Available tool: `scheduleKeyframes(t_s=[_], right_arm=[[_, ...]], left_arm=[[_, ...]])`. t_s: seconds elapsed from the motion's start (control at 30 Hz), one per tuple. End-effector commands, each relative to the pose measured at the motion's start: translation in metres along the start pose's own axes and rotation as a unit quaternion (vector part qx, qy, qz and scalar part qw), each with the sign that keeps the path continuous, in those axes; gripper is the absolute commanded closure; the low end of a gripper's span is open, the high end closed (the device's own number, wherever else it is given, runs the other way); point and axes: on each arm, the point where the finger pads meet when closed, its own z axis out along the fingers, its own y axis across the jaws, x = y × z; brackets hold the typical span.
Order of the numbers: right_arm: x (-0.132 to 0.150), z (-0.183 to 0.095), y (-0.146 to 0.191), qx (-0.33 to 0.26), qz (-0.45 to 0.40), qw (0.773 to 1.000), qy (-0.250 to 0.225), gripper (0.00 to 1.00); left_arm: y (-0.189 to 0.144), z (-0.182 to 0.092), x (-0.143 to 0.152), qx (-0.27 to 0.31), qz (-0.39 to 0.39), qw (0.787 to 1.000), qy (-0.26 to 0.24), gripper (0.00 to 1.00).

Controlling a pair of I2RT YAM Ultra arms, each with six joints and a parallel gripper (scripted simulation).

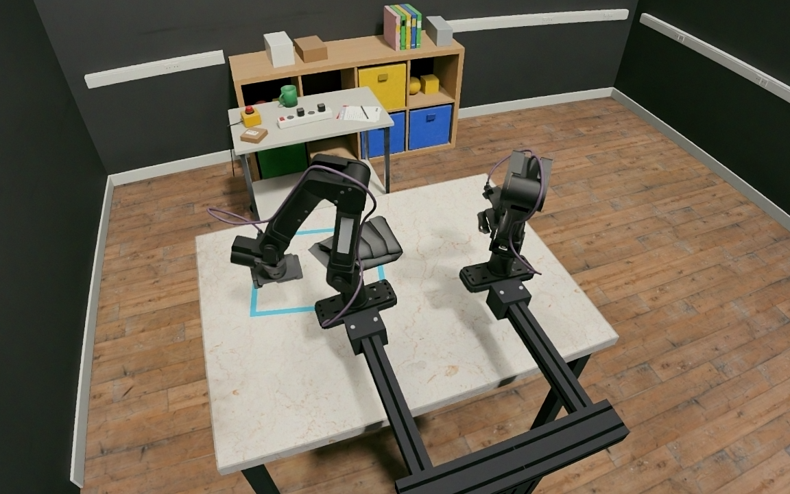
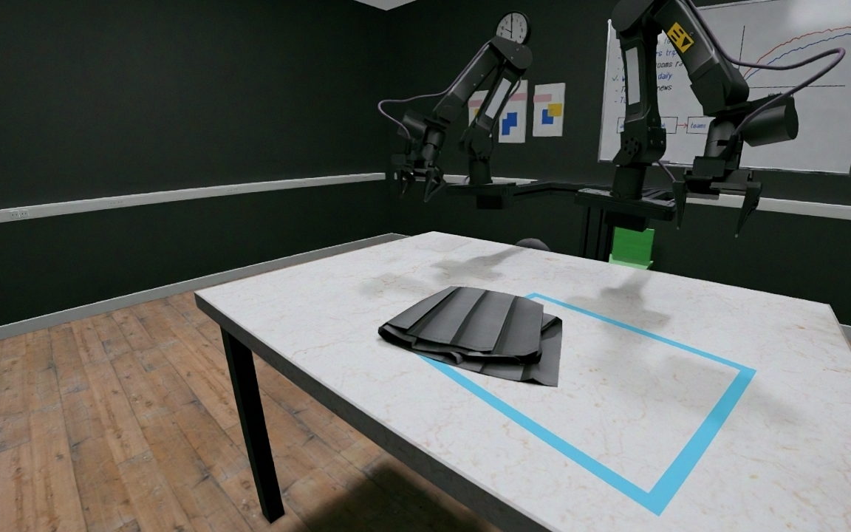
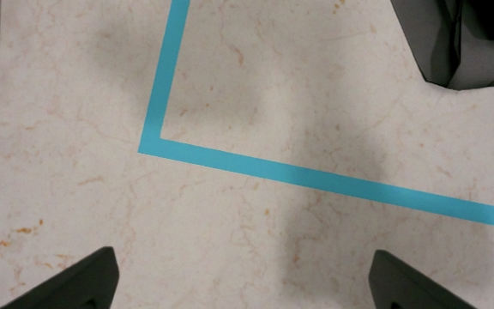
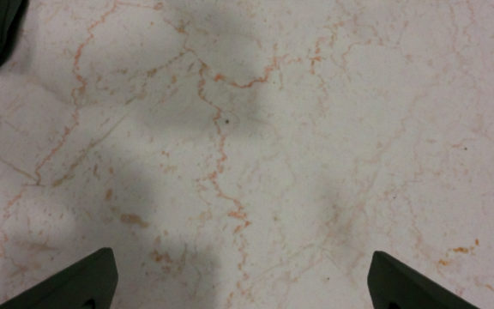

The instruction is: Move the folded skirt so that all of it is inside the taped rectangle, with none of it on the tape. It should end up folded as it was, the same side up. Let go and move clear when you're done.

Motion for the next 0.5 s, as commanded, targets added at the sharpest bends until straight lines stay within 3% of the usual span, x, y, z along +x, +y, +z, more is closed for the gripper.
scheduleKeyframes(t_s=[0.0, 0.03, 0.07, 0.1, 0.47], right_arm=[[-0.006, -0.006, -0.002, 0.006, 0.006, 1.0, -0.003, 0.1], [-0.006, -0.006, -0.002, 0.006, 0.006, 1.0, -0.003, 0.1], [-0.014, 0.0, 0.002, -0.006, 0.008, 1.0, 0.027, 0.7], [-0.021, 0.007, 0.007, -0.015, 0.008, 0.999, 0.046, 0.7], [-0.094, 0.081, 0.062, -0.014, 0.009, 0.999, 0.03, 0.7]], left_arm=[[-0.003, 0.0, -0.003, -0.004, -0.004, 1.0, -0.006, 0.1], [-0.003, 0.0, -0.003, -0.004, -0.004, 1.0, -0.006, 0.1], [-0.003, 0.0, -0.003, -0.004, -0.004, 1.0, -0.006, 0.1], [-0.003, 0.0, -0.003, -0.004, -0.004, 1.0, -0.006, 0.1], [-0.003, 0.0, -0.003, -0.004, -0.004, 1.0, -0.006, 0.1]])
